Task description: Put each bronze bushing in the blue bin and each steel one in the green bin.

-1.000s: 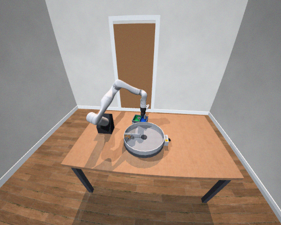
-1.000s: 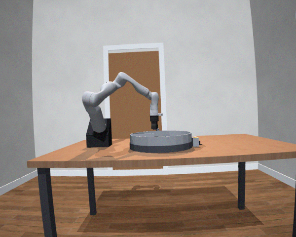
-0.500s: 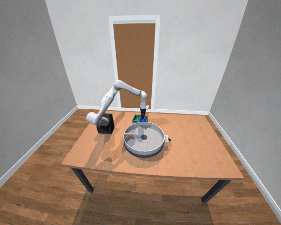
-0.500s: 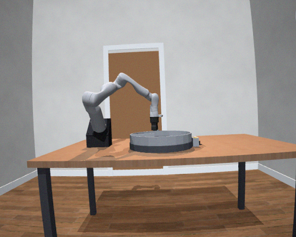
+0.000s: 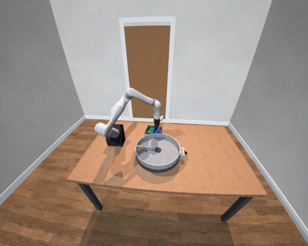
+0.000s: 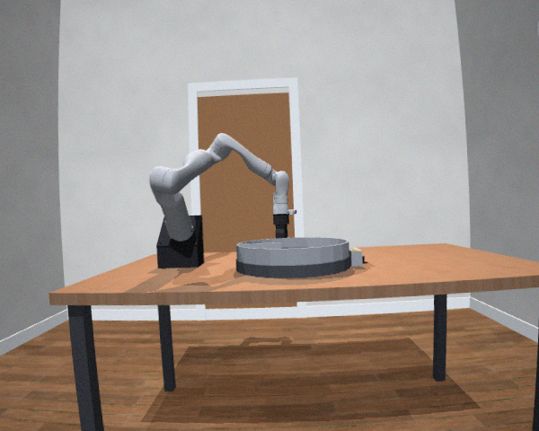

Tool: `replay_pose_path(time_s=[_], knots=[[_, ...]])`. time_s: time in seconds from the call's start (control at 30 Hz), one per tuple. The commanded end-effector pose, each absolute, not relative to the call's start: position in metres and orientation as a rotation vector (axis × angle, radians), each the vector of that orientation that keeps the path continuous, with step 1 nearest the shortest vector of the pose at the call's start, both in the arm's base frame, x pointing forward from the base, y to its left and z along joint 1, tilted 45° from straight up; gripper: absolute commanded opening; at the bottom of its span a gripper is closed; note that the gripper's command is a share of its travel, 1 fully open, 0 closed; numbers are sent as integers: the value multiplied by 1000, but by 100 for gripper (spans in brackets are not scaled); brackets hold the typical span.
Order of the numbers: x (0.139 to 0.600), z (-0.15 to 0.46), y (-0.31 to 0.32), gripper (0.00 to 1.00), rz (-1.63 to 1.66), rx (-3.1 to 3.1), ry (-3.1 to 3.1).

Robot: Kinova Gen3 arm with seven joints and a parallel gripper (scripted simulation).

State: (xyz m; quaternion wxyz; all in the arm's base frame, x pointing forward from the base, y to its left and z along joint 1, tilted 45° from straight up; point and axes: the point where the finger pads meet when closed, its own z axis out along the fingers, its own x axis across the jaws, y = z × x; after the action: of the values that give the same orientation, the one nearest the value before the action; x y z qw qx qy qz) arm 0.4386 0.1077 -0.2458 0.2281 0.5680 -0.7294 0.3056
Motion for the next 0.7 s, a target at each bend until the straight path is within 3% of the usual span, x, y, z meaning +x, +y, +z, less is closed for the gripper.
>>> replay_pose_path(time_s=[0.0,0.67], knots=[[439,-246,108,0,842,1565,-2009],[439,-249,105,0,842,1565,-2009]])
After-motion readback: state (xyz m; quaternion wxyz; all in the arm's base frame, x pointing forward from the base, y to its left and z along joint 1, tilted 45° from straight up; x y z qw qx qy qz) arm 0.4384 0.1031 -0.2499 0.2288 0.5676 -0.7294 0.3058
